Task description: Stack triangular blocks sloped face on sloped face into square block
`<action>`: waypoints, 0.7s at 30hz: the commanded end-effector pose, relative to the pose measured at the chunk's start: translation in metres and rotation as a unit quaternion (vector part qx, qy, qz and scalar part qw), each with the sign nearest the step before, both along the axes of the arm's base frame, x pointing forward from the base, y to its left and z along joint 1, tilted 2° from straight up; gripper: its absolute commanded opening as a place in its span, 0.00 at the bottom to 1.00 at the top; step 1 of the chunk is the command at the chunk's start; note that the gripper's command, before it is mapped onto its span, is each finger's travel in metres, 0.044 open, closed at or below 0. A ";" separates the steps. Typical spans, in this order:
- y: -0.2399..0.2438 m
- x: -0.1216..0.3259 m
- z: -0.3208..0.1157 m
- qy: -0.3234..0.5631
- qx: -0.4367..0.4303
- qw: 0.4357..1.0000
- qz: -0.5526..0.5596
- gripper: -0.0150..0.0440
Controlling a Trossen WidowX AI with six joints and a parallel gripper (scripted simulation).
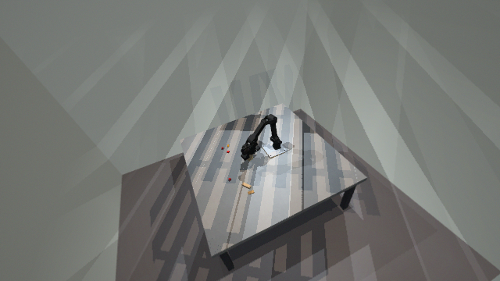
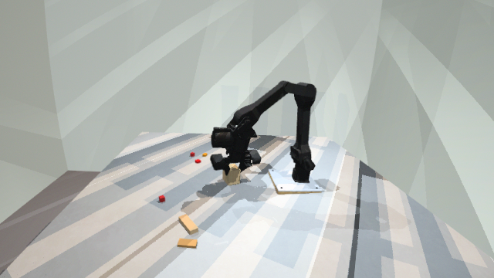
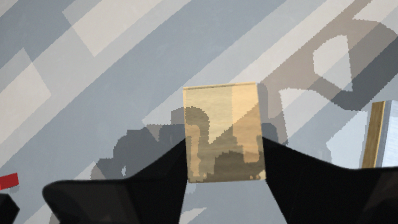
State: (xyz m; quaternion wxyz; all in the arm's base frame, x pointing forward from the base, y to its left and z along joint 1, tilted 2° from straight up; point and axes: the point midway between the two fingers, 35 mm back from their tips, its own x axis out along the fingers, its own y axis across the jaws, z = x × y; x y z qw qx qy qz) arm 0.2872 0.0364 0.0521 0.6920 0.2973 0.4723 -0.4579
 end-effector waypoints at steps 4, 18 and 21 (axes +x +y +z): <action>-0.001 0.001 0.000 -0.002 -0.003 1.000 -0.003 0.25; -0.001 0.000 -0.001 0.000 -0.001 1.000 -0.003 0.25; -0.001 0.001 0.000 -0.001 -0.002 1.000 -0.003 0.25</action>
